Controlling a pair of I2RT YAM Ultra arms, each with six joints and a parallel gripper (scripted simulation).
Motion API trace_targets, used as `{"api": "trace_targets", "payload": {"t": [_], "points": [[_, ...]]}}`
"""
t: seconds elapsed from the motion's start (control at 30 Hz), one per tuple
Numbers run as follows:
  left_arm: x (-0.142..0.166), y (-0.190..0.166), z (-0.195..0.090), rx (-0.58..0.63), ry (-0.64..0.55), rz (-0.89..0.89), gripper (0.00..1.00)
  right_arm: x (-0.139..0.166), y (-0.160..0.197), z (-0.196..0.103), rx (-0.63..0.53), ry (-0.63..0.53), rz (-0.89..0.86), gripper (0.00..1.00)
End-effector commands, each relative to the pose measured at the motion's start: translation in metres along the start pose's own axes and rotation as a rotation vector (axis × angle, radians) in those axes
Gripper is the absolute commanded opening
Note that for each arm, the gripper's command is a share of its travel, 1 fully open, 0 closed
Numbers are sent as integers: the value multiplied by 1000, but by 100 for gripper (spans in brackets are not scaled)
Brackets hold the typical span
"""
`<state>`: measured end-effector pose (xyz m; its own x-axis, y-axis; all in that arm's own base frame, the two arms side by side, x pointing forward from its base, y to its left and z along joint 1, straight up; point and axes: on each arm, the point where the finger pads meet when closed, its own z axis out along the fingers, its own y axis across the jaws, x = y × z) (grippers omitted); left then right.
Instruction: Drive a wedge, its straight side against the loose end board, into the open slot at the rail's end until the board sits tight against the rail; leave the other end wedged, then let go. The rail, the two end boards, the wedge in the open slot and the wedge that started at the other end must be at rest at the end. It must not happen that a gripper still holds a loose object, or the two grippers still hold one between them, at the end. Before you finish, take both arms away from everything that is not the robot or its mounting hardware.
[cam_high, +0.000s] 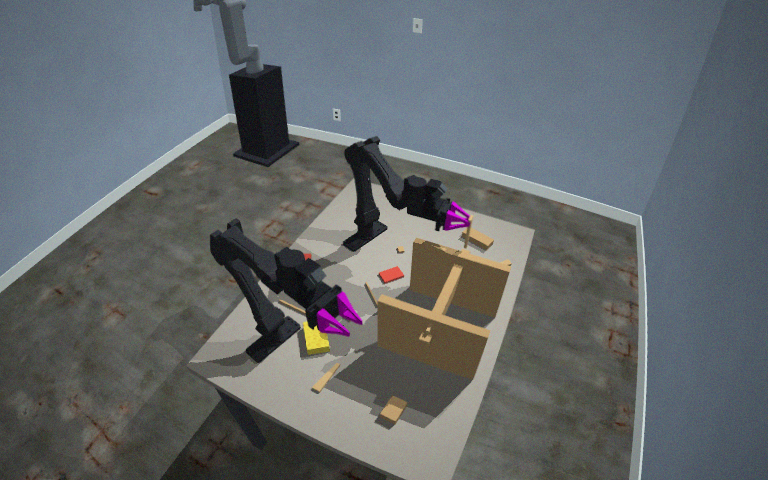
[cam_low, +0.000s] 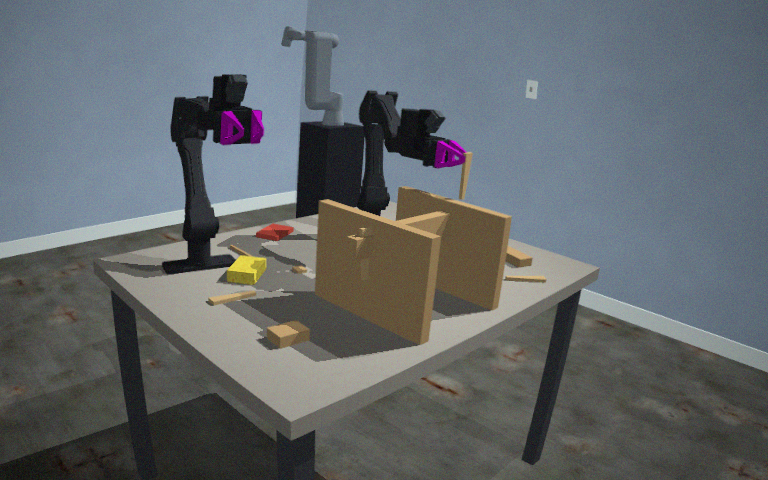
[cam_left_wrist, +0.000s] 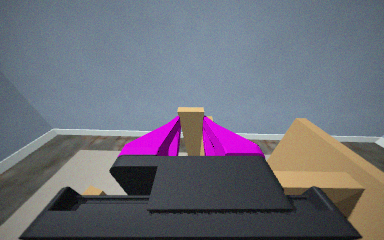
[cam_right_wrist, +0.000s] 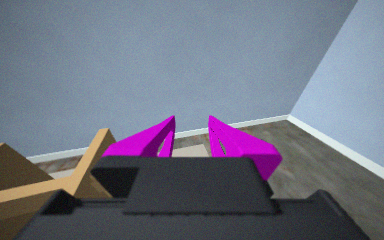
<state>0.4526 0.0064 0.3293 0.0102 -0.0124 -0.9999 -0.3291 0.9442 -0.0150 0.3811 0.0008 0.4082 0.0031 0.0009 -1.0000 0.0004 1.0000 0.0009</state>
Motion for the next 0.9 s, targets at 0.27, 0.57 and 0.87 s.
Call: {"api": "trace_targets", "payload": {"t": [0.27,0.57,0.87], "points": [[-20,-8,0,-11,-39,-22,2,-16,3,-2,-5,-27,-4,41],[-1,-9,3,12,3,-6,2,-16,3,-2,-5,-27,-4,41],[13,-12,3,18,13,0,2,-16,3,-2,-5,-27,-4,41]]}}
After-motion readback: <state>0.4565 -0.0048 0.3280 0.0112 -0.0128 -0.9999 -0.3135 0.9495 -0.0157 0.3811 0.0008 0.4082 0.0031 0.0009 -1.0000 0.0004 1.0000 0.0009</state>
